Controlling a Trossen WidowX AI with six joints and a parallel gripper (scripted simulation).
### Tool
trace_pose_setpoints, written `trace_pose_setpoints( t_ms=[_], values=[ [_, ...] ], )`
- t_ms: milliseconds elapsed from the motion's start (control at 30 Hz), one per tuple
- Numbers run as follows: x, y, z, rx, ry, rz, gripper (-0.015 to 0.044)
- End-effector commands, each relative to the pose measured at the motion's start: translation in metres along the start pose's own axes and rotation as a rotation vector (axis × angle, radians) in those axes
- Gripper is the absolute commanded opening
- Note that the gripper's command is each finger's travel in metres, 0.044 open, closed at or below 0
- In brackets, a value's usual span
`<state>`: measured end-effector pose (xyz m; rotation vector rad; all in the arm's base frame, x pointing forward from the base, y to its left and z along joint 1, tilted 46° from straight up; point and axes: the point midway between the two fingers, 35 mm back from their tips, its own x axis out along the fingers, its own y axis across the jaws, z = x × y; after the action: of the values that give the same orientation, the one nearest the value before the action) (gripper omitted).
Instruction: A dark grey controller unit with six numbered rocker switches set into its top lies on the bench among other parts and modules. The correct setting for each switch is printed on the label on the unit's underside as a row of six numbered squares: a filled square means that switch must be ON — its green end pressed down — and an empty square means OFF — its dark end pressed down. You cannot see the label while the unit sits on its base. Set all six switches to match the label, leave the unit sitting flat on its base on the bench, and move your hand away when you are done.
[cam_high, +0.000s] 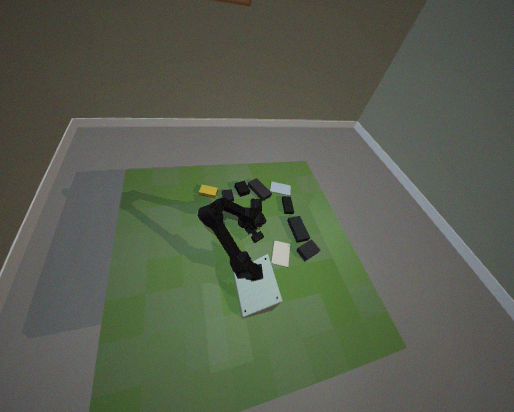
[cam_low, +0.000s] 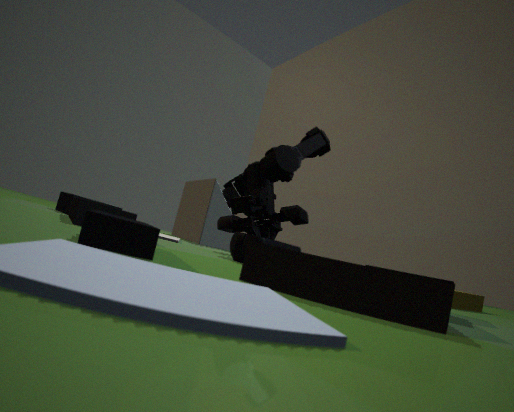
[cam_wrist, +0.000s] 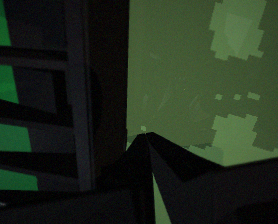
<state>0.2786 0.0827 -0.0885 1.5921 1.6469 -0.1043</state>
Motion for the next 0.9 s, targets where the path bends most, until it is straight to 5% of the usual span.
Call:
trace_pose_setpoints(
  t_ms=[0,567,867],
  values=[
    [0.002,0.01,0.002,-0.016,-0.001,0.009,0.0],
    [0.006,0.026,0.007,-0.017,-0.001,0.01,0.0],
    [-0.063,-0.021,0.001,-0.016,-0.004,0.007,0.0]
  ],
)
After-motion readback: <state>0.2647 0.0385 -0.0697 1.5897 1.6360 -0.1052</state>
